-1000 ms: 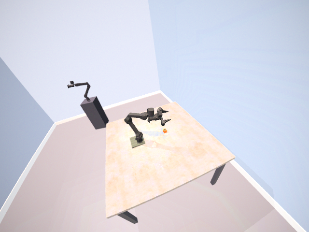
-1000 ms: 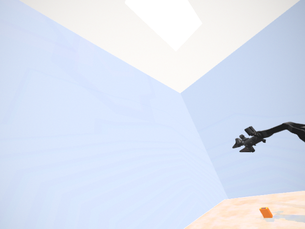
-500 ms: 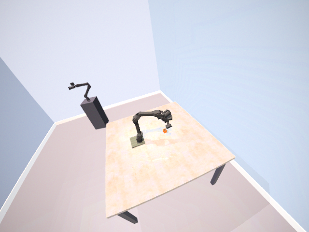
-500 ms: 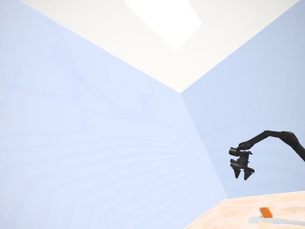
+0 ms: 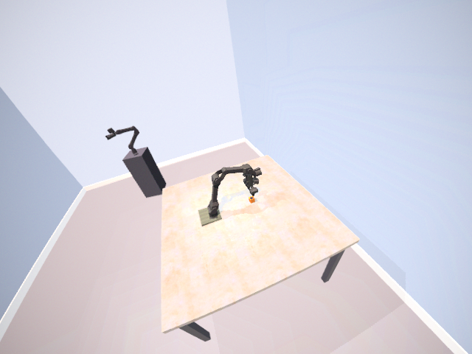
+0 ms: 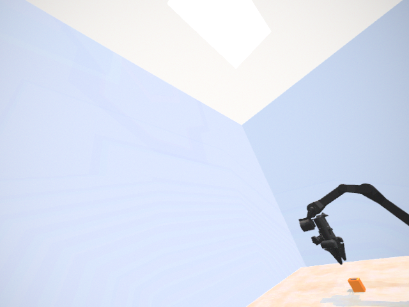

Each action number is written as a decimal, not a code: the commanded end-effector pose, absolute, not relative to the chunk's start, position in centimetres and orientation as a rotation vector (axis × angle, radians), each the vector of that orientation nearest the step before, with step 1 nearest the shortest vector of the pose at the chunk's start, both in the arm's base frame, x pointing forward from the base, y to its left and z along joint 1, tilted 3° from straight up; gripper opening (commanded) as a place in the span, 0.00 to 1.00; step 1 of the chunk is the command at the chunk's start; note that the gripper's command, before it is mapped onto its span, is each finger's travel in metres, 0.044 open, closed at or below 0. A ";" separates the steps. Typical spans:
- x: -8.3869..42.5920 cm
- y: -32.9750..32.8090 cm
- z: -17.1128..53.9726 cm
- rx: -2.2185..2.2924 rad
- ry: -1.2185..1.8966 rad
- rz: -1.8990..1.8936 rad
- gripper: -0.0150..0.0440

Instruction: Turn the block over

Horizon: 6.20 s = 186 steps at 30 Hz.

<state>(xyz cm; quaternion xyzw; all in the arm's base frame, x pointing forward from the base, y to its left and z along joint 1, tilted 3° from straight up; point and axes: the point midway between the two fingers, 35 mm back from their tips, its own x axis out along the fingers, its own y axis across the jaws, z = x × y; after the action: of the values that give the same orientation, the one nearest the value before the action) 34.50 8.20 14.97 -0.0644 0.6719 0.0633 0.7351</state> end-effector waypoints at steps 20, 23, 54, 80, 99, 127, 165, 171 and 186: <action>34.8 8.4 9.7 -0.160 1.483 0.142 1.00; 34.8 8.4 9.2 -0.160 1.483 0.142 1.00; 35.0 8.4 6.9 -0.160 1.483 0.142 0.50; 34.8 8.4 9.7 -0.157 1.446 0.145 0.25; 34.9 8.5 9.0 -0.132 1.157 0.161 0.25; 35.7 8.7 6.8 -0.096 0.787 0.178 0.25; 34.4 8.3 6.1 -0.061 0.425 0.187 0.25; 34.4 8.3 6.1 -0.061 0.425 0.187 0.39; 34.4 8.3 6.1 -0.061 0.425 0.187 1.00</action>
<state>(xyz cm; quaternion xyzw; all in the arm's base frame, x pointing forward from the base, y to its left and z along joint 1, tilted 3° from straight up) 34.38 8.32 6.10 -0.0265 0.2108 0.0934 0.9727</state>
